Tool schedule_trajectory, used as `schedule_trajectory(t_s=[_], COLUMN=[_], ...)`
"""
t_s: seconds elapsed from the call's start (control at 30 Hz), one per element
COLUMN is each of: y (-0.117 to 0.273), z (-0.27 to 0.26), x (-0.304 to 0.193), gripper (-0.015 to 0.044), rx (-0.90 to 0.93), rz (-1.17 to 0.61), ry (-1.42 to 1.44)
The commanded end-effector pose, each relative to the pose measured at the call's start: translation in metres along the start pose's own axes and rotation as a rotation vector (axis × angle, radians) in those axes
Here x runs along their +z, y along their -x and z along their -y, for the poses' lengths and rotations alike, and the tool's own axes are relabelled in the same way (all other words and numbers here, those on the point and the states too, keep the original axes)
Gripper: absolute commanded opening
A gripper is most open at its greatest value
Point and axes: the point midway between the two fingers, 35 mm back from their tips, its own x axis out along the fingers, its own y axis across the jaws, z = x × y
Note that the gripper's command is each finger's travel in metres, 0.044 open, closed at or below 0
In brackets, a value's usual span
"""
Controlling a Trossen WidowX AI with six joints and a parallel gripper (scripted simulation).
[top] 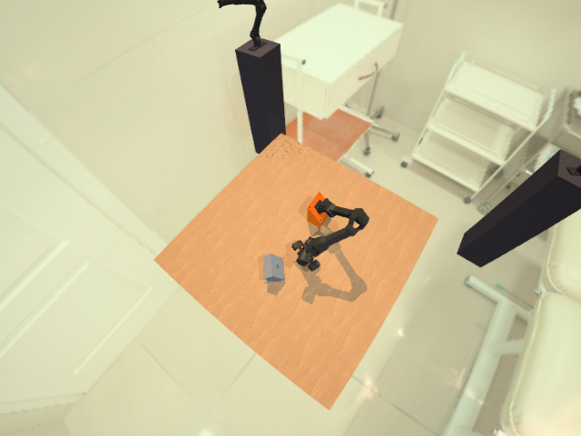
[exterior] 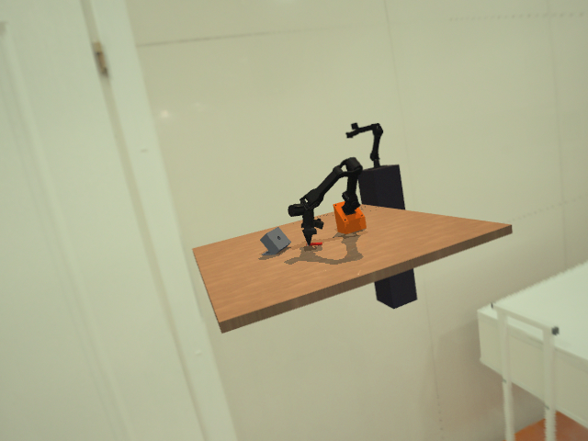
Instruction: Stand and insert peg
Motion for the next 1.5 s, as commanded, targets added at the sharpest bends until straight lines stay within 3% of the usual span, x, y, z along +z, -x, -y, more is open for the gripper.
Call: schedule_trajectory(t_s=[0.0, 1.47], y=[0.003, 0.025], z=[0.001, 0.0], x=[0.0, 0.019], gripper=[0.0049, 0.0049], rx=[0.002, 0.002], rz=[-0.037, -0.419], ry=[0.002, -0.002])
